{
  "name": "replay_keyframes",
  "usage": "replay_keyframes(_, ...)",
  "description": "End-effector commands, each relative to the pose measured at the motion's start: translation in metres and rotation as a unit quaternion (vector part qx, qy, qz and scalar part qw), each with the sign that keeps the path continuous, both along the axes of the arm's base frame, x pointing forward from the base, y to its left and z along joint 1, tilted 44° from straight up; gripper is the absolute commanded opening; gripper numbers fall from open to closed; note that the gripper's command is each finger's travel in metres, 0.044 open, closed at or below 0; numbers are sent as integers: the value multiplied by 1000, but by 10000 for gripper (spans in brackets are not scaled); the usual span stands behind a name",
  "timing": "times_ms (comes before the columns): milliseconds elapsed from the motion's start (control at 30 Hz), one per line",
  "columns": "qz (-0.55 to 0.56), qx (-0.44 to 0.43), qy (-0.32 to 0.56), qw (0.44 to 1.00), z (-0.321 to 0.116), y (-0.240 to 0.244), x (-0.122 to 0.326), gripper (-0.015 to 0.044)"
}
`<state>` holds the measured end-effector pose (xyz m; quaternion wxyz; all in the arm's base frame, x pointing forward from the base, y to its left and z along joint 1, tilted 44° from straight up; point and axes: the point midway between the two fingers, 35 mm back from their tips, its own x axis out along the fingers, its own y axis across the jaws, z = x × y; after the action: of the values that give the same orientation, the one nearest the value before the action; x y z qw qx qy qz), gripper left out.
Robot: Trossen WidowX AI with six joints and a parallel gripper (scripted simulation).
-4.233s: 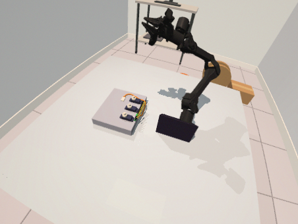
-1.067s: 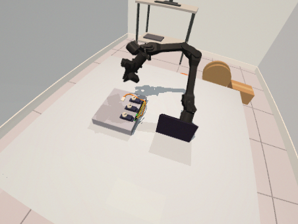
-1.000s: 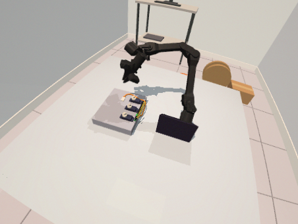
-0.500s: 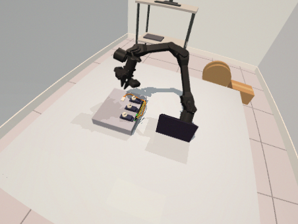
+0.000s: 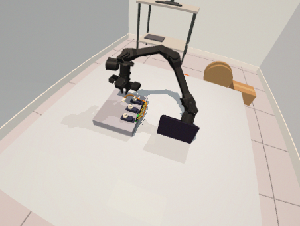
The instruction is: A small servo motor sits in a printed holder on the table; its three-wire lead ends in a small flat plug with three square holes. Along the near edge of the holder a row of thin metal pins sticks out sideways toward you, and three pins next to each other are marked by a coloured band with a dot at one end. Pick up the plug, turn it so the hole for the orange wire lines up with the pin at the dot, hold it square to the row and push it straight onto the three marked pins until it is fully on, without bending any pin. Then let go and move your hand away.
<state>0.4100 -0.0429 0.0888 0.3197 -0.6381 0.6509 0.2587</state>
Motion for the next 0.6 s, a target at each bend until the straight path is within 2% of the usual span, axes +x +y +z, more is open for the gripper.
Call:
replay_keyframes(0, 25, -19, 45, 998, -5, 0, 1, 115)
replay_keyframes(567, 26, -20, 47, 998, -25, -19, 0, 115)
